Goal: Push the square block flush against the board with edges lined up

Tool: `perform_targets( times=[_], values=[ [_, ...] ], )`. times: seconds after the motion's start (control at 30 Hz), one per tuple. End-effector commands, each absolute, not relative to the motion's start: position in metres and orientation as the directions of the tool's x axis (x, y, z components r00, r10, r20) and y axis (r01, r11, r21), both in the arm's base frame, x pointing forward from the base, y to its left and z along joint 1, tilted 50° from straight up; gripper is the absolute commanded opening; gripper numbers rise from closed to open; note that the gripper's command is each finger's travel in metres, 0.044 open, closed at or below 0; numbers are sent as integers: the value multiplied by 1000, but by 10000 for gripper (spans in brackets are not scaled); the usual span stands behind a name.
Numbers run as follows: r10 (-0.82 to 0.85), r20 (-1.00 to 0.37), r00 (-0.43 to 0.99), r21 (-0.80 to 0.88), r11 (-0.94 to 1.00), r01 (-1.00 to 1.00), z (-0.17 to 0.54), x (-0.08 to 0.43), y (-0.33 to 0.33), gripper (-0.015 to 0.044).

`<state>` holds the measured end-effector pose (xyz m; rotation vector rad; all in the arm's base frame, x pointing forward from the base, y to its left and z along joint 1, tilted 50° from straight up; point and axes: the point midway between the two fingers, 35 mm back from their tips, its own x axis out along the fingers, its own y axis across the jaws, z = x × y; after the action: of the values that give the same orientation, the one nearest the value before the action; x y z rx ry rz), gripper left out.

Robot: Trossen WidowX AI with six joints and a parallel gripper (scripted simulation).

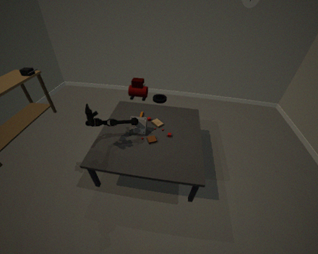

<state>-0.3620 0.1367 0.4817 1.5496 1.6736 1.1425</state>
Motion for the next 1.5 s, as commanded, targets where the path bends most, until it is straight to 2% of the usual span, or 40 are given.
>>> perform_targets(
  times=[0.0, 0.17, 0.47, 0.97, 1.47],
  values=[
    [979, 133, -155, 876, -43, 480, 482, -362, 137, 374],
    [966, 164, -201, 864, -43, 502, 494, -358, 127, 243],
    [917, 288, -276, 738, -30, 674, 543, -321, 108, 6],
    [844, 491, -214, 346, 37, 937, 619, -217, 103, 0],
    [787, 607, -108, 43, 103, 994, 653, -145, 101, 0]
  ],
)
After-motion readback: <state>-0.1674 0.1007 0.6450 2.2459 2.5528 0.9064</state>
